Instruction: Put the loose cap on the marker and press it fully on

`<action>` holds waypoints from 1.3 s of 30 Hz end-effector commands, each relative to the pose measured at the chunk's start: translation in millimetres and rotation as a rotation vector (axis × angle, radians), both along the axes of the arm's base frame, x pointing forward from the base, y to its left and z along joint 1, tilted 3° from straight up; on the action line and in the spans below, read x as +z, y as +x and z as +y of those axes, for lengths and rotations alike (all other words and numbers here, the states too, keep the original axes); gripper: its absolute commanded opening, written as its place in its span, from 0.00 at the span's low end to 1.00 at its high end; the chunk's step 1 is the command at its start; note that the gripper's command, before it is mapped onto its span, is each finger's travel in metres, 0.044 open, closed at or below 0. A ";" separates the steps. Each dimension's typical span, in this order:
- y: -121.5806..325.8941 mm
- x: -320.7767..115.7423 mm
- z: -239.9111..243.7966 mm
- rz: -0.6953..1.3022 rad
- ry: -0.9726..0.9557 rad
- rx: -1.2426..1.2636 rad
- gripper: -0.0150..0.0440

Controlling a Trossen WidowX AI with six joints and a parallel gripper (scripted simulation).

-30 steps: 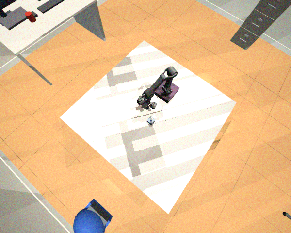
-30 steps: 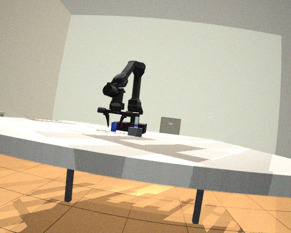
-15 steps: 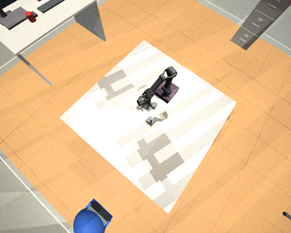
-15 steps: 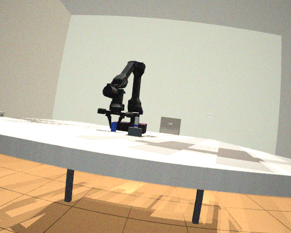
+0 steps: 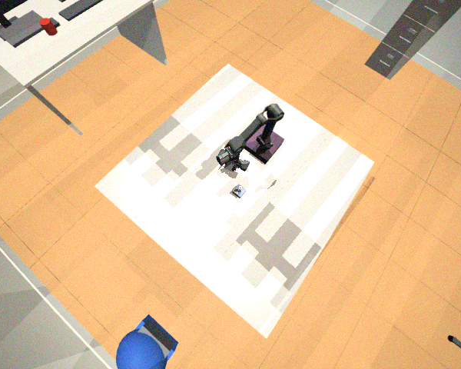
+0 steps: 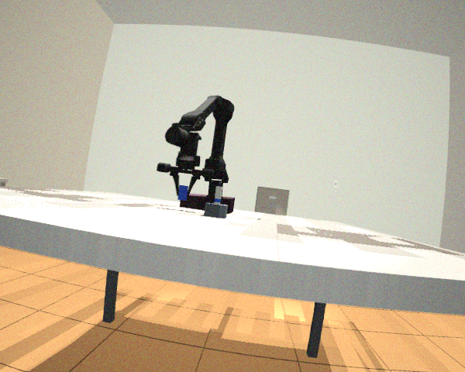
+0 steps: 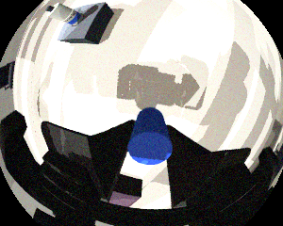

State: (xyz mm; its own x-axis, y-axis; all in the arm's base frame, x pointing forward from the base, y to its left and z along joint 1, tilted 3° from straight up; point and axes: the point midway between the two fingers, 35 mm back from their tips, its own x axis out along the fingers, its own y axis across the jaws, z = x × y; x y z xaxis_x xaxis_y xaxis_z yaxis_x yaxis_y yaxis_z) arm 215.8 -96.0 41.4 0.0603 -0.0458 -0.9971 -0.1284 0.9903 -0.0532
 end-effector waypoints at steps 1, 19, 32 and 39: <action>0.0 12.9 0.4 -0.007 -0.002 -0.005 0.25; 25.2 41.8 19.8 -0.009 0.001 -0.005 0.25; 56.3 59.4 49.5 -0.012 0.005 -0.005 0.25; 71.0 68.3 68.6 -0.014 0.007 -0.005 0.25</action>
